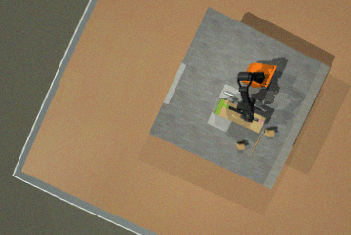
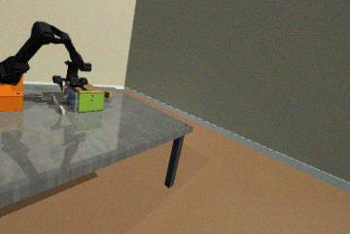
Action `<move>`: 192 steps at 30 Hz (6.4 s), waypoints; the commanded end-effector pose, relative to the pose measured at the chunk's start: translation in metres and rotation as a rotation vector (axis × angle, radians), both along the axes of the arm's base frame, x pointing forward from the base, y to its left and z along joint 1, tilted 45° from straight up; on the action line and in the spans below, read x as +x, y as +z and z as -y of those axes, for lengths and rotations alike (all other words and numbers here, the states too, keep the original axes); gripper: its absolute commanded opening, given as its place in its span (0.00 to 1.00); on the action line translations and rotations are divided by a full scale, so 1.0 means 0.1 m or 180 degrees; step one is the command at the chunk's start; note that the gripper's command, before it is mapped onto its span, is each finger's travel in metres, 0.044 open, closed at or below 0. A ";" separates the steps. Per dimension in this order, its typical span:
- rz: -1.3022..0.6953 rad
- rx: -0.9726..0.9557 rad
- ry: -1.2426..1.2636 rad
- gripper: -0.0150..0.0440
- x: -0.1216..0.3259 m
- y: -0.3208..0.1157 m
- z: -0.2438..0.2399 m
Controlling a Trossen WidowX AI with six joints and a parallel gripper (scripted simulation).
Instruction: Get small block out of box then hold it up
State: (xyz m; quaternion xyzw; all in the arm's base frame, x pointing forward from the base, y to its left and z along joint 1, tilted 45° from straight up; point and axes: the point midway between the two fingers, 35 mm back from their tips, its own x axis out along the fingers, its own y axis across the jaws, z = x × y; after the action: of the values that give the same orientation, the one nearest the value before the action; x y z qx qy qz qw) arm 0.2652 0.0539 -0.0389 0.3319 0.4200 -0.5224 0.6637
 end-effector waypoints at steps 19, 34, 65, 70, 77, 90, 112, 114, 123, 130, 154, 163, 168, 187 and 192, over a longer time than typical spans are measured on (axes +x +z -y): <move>-0.0002 0.0017 -0.0011 0.93 0.01 0.00 0.00; -0.0002 0.0019 -0.0011 0.93 -0.02 -0.11 -0.11; -0.0001 0.0028 -0.0011 0.93 -0.10 -0.49 -0.49; -0.0001 0.0029 -0.0011 0.93 -0.12 -0.56 -0.56; -0.0001 0.0032 -0.0011 0.93 -0.14 -0.66 -0.66; -0.0013 0.0018 0.0002 0.93 -0.25 -0.30 -1.08; -0.2040 -0.1119 0.4628 0.74 -0.45 -0.39 -1.27; -0.2378 -0.1302 0.5224 0.74 -0.48 -0.41 -1.29; -0.3652 -0.1956 0.7115 0.74 -0.57 -0.46 -1.36; -0.4652 -0.2394 0.8237 0.74 -0.63 -0.49 -1.40; -1.0032 -0.3216 1.0345 0.74 -0.82 -0.56 -1.52; -1.0416 -0.3171 1.0299 0.74 -0.83 -0.56 -1.53; -1.0416 -0.3171 1.0299 0.74 -0.83 -0.56 -1.53; -1.0438 -0.3160 1.0275 0.74 -0.62 -1.23 -0.87; -1.0427 -0.3146 1.0290 0.74 -0.61 -1.30 -0.83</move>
State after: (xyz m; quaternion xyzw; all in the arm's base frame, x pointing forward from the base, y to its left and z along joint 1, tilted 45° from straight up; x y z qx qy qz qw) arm 0.2040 0.1425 -0.1653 0.7976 -0.1132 -0.4655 0.3664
